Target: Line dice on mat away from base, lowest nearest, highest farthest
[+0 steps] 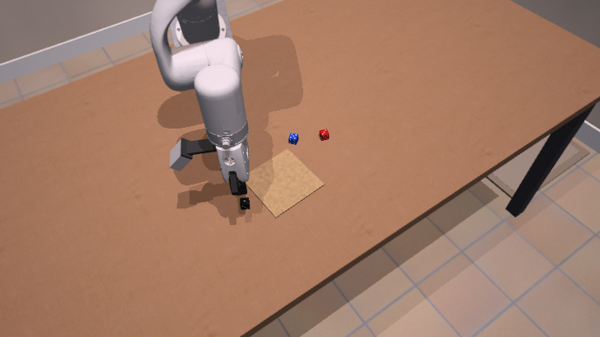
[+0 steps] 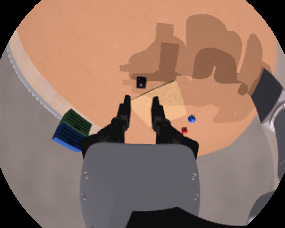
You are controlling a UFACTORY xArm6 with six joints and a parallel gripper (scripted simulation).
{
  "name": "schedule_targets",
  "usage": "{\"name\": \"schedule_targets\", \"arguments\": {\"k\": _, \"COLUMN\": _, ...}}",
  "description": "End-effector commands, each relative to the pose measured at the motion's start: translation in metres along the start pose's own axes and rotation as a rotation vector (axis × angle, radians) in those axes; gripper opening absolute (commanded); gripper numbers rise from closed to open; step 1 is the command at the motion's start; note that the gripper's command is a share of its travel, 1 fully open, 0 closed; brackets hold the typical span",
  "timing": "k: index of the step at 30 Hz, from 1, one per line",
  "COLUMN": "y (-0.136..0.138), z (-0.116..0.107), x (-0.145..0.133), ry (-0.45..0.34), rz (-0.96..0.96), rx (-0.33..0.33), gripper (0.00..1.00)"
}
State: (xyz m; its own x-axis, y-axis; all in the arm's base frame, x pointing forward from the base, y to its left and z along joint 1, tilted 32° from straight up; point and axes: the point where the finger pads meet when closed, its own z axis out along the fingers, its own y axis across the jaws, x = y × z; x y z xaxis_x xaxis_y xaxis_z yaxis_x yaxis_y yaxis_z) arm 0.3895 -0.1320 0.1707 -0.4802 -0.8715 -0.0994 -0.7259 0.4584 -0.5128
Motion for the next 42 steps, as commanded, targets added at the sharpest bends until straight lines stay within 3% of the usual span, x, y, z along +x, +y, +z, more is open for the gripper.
{"name": "schedule_targets", "arguments": {"k": 1, "y": -0.001, "z": -0.001, "x": 0.000, "ry": -0.001, "rz": 0.000, "rx": 0.003, "gripper": 0.36}}
{"name": "schedule_targets", "arguments": {"k": 25, "y": -0.001, "z": 0.001, "x": 0.000, "ry": 0.000, "rz": 0.000, "rx": 0.003, "gripper": 0.36}}
{"name": "schedule_targets", "arguments": {"k": 42, "y": -0.001, "z": 0.016, "x": -0.001, "ry": 0.001, "rz": 0.000, "rx": 0.003, "gripper": 0.36}}
